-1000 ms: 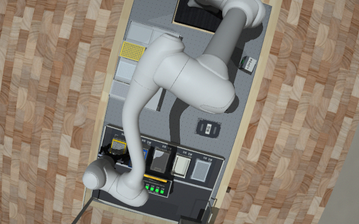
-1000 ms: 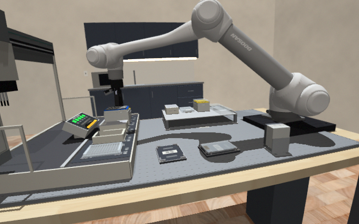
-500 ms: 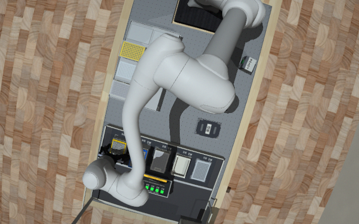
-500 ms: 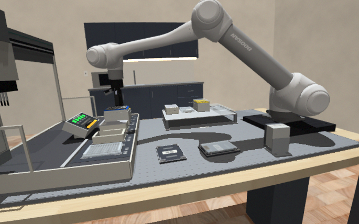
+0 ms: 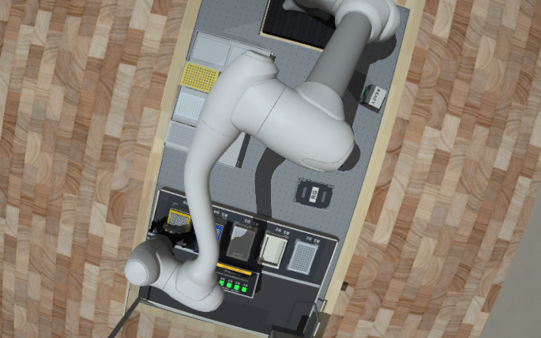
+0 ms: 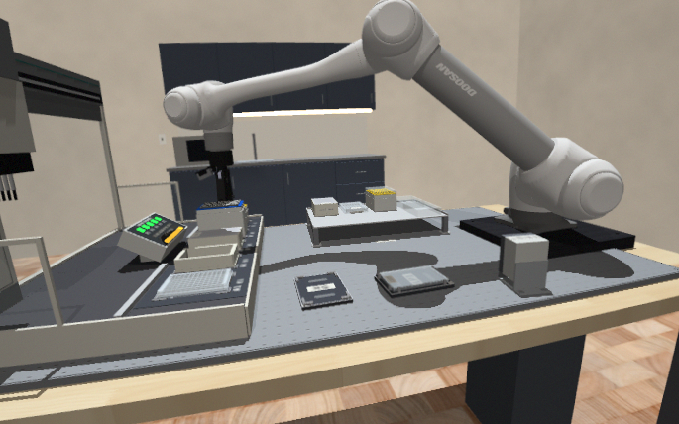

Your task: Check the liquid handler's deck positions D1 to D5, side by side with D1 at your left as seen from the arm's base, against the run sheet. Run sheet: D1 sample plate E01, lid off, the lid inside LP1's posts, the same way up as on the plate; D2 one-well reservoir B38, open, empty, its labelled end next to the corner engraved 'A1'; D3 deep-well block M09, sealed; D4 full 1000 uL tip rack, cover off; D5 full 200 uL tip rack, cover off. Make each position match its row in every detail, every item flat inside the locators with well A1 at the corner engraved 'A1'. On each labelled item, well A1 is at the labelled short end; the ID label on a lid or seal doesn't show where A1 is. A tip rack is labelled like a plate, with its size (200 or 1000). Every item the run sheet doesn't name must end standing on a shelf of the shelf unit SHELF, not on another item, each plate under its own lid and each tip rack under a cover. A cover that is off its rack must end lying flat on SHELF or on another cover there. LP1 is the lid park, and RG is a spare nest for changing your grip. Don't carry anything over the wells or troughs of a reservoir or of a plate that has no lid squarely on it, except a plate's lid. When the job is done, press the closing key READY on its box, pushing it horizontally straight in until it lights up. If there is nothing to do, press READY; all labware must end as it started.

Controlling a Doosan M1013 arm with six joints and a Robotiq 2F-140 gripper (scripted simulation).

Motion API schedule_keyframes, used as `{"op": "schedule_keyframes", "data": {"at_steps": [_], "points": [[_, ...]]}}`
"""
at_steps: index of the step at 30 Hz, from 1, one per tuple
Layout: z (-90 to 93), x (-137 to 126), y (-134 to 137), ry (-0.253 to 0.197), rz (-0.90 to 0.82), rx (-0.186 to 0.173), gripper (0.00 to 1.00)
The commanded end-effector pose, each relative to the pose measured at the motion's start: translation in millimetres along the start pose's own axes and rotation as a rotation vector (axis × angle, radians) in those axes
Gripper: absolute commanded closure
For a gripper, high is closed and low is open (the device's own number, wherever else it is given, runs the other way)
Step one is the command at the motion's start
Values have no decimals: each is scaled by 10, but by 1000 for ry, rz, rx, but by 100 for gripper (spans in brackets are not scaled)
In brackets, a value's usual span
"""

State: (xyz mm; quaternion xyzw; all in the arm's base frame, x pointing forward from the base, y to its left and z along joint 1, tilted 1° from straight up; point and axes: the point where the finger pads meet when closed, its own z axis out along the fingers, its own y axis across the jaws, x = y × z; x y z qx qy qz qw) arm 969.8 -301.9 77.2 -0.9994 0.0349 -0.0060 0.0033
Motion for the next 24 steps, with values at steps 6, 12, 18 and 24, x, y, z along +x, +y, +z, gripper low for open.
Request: {"op": "schedule_keyframes", "data": {"at_steps": [6,12,18,24], "points": [[15,8,-39,2,2,7,90],[0,6,-18,1,1,3,90],[0,6,-18,1,1,3,90],[0,6,-18,1,1,3,90]]}}
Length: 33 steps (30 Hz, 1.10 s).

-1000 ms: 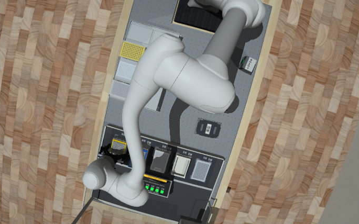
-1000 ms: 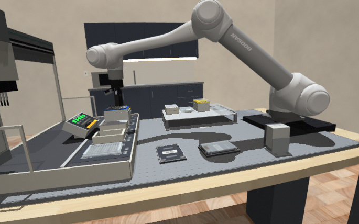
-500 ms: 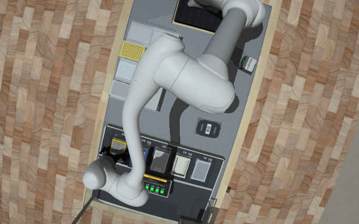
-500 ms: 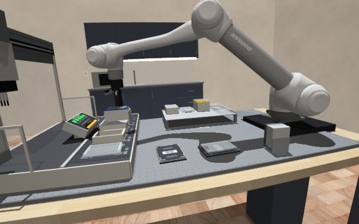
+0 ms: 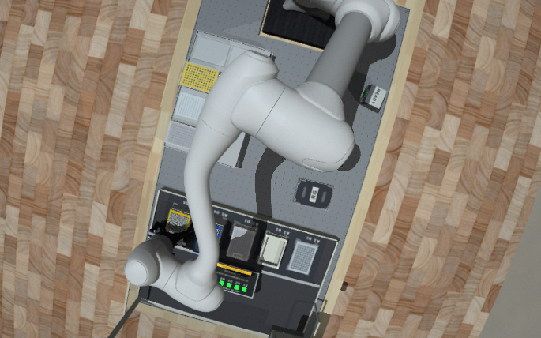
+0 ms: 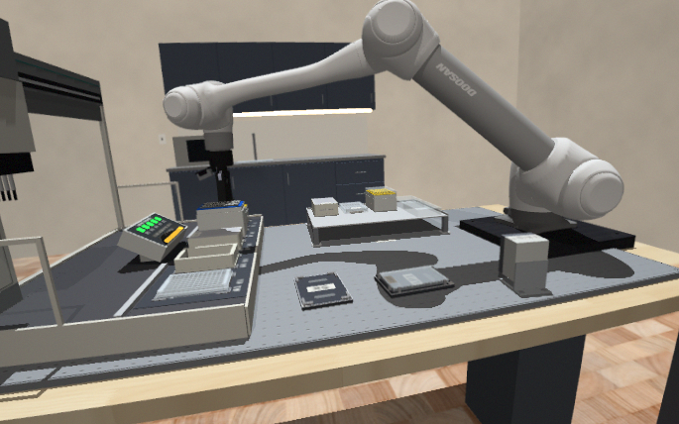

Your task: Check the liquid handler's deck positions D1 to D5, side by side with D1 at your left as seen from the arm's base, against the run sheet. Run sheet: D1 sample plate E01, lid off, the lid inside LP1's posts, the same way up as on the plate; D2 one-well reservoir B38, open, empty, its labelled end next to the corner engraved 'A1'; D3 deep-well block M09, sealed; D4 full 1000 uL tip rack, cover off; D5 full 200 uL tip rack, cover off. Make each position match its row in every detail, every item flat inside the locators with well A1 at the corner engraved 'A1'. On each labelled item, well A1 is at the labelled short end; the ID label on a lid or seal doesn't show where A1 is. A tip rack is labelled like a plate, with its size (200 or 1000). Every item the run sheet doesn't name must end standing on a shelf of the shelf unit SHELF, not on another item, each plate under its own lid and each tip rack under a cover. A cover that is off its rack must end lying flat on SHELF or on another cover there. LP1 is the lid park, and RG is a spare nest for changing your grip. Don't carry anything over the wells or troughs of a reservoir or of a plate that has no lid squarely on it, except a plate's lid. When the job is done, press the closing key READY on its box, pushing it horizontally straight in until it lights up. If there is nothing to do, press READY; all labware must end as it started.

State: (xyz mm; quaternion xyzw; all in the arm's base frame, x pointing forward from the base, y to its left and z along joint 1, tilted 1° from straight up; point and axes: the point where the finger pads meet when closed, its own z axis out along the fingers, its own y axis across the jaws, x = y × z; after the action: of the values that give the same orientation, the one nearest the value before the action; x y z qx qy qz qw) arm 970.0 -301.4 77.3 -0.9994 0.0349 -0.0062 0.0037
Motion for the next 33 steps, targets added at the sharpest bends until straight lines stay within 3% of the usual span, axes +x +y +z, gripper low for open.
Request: {"op": "schedule_keyframes", "data": {"at_steps": [1,18,33], "points": [[0,4,-13,1,1,2,90],[0,4,-13,1,1,2,90],[-266,12,-24,4,2,4,90]]}}
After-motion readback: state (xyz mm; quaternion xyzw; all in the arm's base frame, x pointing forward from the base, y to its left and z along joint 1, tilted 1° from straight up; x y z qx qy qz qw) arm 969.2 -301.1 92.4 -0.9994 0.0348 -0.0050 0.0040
